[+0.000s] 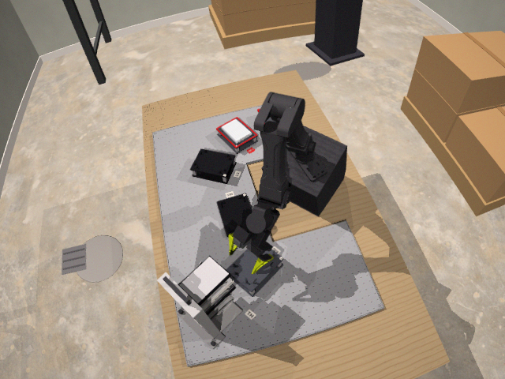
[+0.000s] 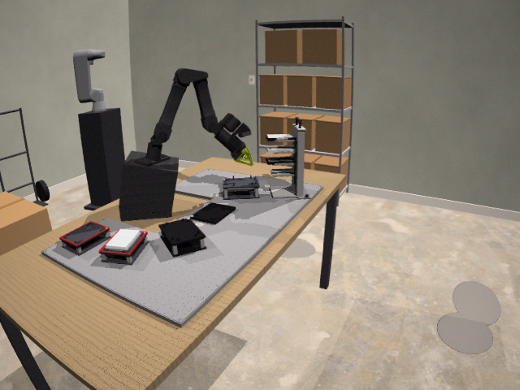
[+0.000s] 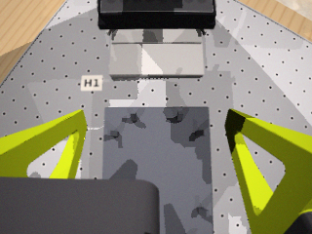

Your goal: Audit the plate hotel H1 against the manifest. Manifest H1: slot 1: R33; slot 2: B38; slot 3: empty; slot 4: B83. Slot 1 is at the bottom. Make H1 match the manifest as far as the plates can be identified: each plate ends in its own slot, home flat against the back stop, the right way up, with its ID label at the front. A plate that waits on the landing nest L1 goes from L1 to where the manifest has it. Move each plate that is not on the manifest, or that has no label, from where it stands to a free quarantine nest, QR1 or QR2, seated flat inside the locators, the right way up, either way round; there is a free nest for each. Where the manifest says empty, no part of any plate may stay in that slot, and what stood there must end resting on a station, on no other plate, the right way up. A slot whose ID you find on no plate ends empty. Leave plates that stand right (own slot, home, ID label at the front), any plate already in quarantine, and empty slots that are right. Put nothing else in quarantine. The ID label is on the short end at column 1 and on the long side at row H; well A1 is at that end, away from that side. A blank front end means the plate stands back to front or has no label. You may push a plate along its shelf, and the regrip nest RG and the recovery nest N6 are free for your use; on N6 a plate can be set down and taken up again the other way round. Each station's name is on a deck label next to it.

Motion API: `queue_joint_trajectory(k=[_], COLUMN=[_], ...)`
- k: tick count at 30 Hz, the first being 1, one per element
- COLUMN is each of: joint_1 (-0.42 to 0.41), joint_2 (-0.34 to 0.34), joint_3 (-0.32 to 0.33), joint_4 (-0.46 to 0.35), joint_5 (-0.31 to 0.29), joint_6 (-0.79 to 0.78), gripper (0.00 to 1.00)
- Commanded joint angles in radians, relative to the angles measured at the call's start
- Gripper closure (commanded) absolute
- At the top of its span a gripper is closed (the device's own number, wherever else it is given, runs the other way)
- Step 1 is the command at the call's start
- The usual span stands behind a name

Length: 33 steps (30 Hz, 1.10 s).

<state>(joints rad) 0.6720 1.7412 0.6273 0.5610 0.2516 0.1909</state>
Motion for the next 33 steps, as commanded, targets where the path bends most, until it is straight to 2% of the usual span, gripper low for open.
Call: queue_joint_trajectory(k=[1, 33], joint_1=[-0.015, -0.050], joint_2=[0.019, 0.097], joint_3=[0.041, 0.196], joint_4=[-0.027, -0.099], joint_5=[-0.008, -0.037], joint_6=[-0.008, -0.026], gripper=[0.00, 0.00])
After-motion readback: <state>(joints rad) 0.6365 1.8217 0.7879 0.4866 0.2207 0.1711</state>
